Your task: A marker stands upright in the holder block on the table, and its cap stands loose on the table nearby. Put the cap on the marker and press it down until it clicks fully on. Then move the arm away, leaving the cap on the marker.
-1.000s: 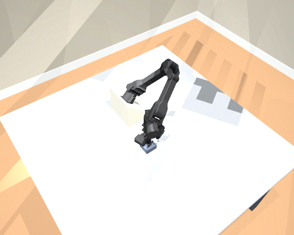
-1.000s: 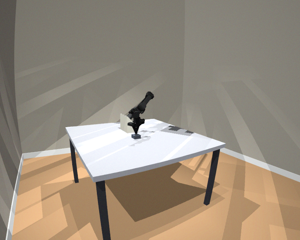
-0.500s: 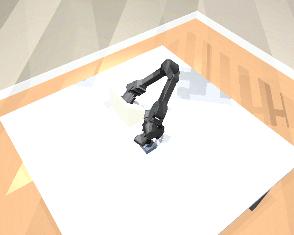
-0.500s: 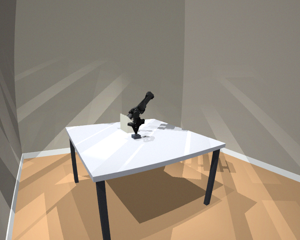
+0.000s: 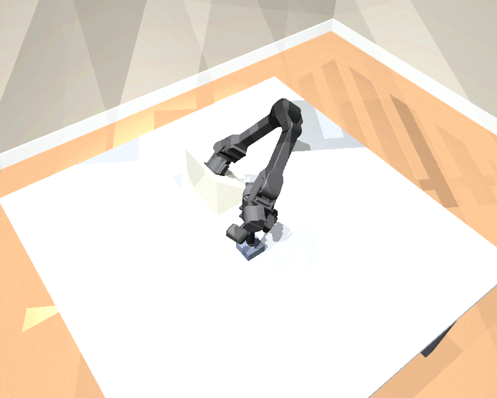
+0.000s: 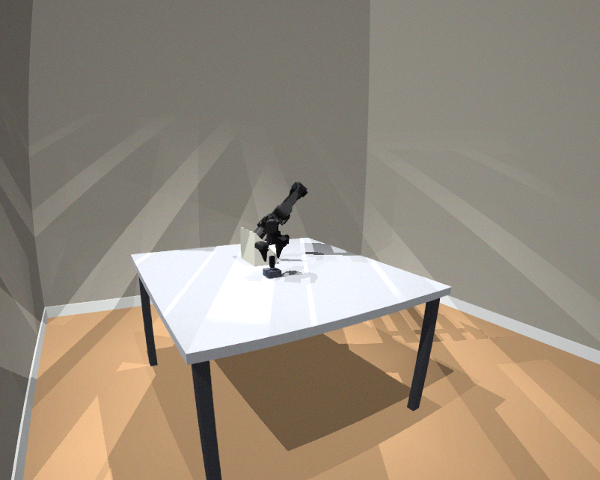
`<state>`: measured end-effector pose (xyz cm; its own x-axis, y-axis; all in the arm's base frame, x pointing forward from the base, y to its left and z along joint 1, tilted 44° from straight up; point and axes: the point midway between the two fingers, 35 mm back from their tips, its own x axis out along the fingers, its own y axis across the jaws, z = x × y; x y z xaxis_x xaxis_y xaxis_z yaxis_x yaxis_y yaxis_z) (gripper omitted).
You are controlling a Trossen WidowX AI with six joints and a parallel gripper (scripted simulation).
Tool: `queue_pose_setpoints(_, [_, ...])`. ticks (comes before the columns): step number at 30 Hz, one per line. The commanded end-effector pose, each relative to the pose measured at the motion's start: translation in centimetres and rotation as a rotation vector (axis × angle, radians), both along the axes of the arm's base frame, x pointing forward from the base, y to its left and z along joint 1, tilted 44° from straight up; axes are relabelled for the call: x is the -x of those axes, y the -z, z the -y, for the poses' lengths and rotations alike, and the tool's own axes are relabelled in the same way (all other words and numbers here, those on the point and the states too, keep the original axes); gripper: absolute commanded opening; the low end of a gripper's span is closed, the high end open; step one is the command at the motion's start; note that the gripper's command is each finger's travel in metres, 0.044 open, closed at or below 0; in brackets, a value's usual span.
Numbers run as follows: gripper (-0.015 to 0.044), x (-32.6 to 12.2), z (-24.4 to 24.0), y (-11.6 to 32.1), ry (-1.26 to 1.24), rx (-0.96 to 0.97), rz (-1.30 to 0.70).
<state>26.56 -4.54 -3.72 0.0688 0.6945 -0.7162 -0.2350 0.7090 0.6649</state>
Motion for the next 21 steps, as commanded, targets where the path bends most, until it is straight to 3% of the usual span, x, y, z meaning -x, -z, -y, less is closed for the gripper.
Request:
queue_pose_setpoints(1, [0.0440, 0.07, 3.99, -3.78, 0.012, 0.019, 0.027])
queue_pose_setpoints(7, [0.0440, 0.14, 4.19, -4.02, 0.012, 0.018, 0.027])
queue_pose_setpoints(13, [0.0282, -0.03, 3.70, -3.31, 0.231, -0.010, -0.177])
queue_pose_setpoints(21, [0.0072, -0.03, 3.68, -3.27, 0.240, -0.011, -0.186])
